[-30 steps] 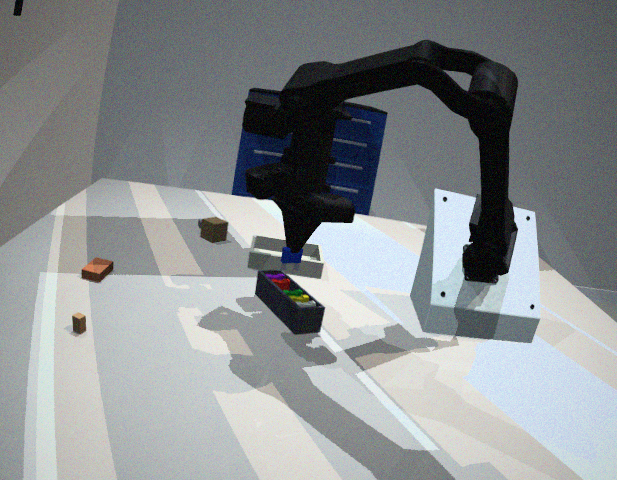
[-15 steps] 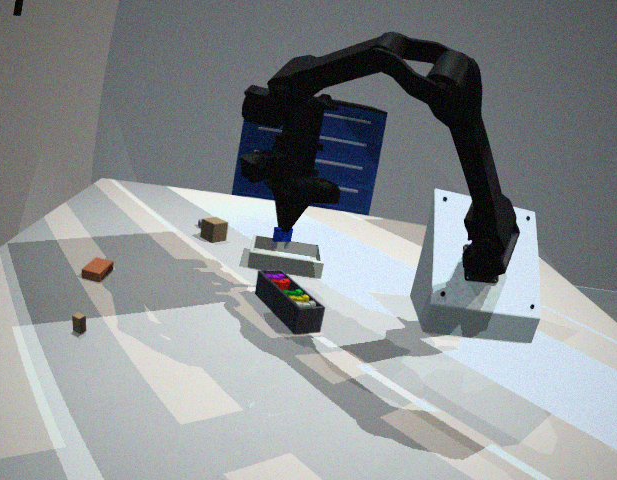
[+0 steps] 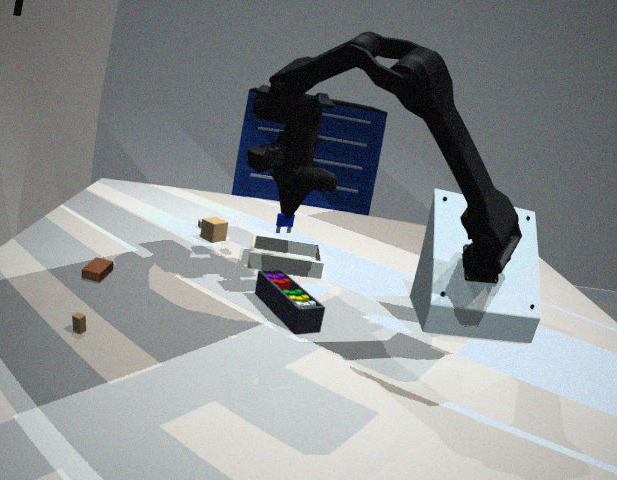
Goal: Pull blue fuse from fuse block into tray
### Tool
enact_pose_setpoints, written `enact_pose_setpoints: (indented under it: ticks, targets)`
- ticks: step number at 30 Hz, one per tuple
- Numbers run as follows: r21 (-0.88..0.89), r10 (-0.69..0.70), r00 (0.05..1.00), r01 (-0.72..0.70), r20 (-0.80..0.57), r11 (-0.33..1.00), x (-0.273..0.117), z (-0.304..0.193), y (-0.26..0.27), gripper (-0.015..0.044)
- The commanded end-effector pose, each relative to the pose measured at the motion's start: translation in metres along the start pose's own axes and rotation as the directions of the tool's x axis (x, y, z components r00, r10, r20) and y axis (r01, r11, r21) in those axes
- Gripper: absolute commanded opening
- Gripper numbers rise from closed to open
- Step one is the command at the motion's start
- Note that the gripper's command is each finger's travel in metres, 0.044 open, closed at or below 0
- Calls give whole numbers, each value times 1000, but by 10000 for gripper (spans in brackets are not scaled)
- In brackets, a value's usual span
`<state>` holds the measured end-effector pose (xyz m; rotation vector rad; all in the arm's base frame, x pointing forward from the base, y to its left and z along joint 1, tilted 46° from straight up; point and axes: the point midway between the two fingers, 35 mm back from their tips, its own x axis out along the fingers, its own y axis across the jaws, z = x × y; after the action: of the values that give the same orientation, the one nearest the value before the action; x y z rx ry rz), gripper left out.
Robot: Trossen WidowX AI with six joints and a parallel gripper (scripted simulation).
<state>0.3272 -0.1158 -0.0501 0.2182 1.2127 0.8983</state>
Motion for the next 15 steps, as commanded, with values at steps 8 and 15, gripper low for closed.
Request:
enact_pose_setpoints:
  ticks: [8, 15]
  targets:
    - [-2, 9, 1000, -9, -2, 1000, 6, -33, -36, 0]
    - [-2, 9, 1000, -9, -1, 1000, 14, -33, -37, 0]
